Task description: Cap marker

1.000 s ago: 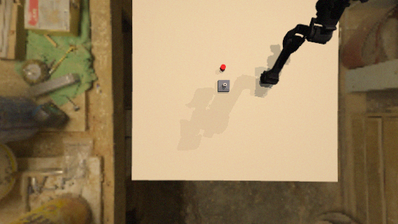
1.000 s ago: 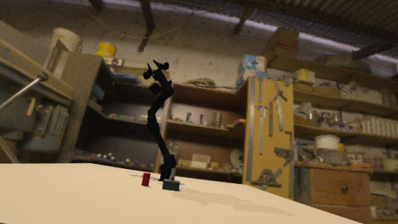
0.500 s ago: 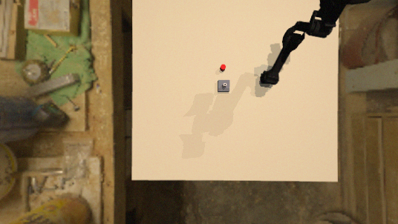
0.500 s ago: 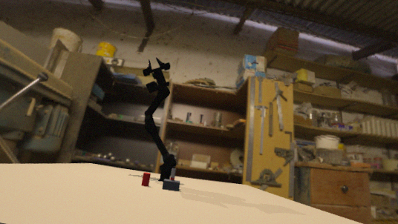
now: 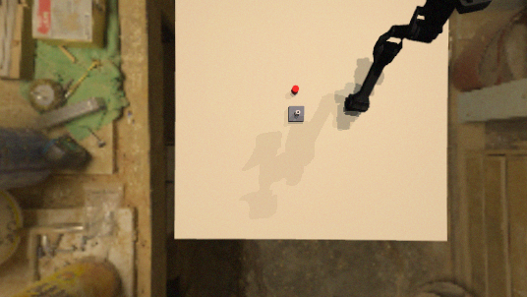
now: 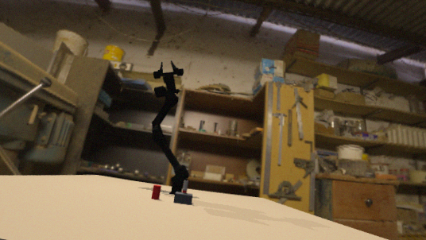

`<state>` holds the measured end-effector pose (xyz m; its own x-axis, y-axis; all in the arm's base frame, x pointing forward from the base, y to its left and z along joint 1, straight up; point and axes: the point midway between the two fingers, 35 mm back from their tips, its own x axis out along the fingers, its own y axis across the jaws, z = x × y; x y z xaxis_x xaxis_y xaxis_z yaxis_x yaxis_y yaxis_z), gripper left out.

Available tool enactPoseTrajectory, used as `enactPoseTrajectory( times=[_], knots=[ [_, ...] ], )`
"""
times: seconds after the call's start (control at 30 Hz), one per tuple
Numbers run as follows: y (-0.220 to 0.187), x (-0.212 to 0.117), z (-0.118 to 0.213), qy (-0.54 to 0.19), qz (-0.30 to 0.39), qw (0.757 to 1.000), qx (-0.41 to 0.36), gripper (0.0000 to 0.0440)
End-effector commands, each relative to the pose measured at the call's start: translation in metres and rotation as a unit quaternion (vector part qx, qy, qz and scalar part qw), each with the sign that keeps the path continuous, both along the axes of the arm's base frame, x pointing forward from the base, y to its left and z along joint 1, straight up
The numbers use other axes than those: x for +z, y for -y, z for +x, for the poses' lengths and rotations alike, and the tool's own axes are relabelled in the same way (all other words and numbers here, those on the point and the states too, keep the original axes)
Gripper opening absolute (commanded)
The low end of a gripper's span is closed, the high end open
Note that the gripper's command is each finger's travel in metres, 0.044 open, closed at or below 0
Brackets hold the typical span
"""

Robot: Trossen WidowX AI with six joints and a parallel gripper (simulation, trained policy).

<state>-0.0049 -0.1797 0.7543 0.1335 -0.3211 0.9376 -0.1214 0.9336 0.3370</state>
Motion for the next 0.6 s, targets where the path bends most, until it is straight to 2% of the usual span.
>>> enactPoseTrajectory(
  times=[0.0,0.57],
  knots=[
    [-0.007,0.000,0.004,-0.009,-0.027,1.000,0.012,0.0282],
    [-0.037,-0.004,0.016,-0.042,-0.127,0.990,0.043,0.0295]
  ],
)
